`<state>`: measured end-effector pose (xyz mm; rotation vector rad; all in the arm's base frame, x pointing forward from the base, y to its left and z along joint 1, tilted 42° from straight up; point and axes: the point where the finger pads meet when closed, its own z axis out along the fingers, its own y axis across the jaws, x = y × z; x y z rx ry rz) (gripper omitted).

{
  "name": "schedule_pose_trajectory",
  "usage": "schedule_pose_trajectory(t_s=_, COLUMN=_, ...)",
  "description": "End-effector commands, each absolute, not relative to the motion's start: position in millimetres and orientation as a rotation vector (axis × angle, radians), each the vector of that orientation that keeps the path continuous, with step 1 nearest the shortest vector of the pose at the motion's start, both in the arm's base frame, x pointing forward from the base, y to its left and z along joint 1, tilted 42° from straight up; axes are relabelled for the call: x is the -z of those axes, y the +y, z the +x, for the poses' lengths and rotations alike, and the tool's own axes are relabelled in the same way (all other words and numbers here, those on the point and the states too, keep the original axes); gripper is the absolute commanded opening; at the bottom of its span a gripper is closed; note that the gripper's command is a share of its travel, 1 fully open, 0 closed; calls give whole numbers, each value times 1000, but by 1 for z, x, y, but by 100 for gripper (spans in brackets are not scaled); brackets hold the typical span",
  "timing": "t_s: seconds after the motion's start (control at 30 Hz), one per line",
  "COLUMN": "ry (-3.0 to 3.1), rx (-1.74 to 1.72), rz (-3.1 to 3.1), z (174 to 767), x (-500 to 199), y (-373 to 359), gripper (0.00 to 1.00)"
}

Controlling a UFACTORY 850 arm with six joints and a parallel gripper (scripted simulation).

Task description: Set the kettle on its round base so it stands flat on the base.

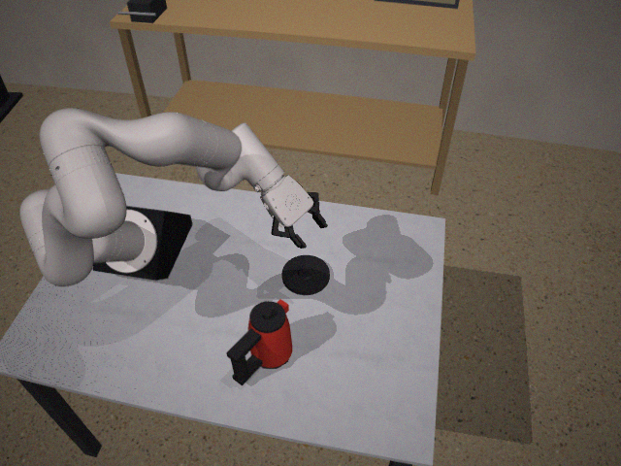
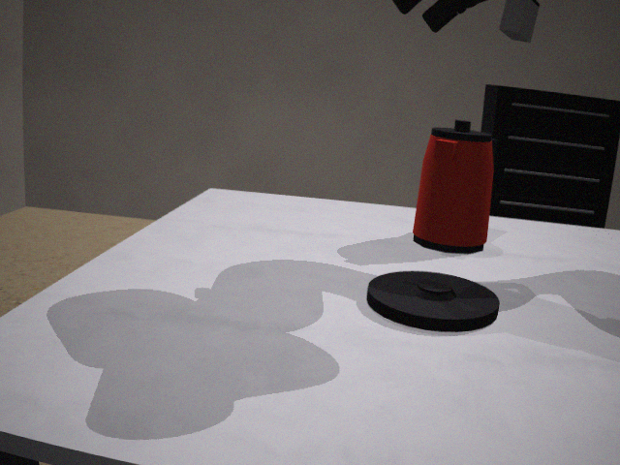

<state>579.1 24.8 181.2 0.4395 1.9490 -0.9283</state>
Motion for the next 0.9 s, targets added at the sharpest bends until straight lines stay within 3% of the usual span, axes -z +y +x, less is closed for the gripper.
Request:
schedule_pose_trajectory(t_s=0.0, ry=2011, rx=1039, rz=384, z=575, x=-191, y=10, gripper=81)
schedule_pose_trajectory(t_s=0.87, ry=2332, rx=1398, rz=71, z=545, x=-228, y=-50, gripper=81)
